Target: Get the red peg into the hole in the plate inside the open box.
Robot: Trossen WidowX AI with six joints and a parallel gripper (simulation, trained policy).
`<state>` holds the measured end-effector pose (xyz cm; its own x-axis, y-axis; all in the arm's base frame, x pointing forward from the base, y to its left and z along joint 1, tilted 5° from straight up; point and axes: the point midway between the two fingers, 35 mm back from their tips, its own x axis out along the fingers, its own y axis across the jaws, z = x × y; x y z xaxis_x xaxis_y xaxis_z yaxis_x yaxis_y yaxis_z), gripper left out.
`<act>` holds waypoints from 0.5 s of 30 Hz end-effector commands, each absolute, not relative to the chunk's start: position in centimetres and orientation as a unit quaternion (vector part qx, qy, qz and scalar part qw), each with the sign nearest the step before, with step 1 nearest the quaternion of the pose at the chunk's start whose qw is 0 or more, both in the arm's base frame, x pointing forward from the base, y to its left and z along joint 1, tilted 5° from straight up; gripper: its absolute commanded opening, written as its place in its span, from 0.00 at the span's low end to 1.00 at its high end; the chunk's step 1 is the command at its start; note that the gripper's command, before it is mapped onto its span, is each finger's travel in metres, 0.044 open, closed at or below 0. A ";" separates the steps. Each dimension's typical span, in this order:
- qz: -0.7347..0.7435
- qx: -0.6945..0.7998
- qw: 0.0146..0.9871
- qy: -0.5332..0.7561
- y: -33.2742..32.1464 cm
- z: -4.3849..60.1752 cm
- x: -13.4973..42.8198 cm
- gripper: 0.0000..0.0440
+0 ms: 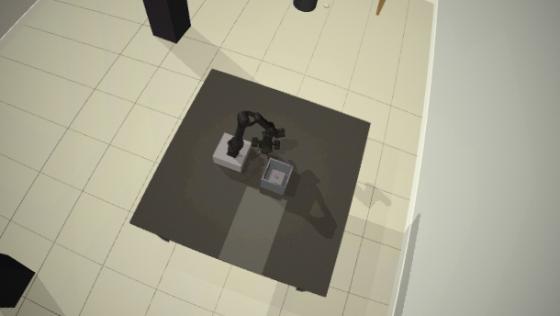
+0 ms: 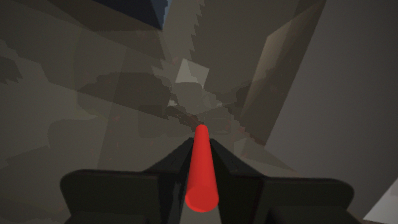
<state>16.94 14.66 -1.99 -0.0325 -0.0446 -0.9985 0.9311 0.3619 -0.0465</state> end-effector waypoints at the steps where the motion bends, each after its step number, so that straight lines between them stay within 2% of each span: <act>1: -0.408 0.390 0.583 0.584 15.3 -1.5 17.6 0.00; 15: -0.363 0.453 0.586 0.565 17.3 2.6 20.8 0.00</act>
<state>20.05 16.88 1.37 0.0696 0.0559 -0.9960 0.9366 0.3400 0.0846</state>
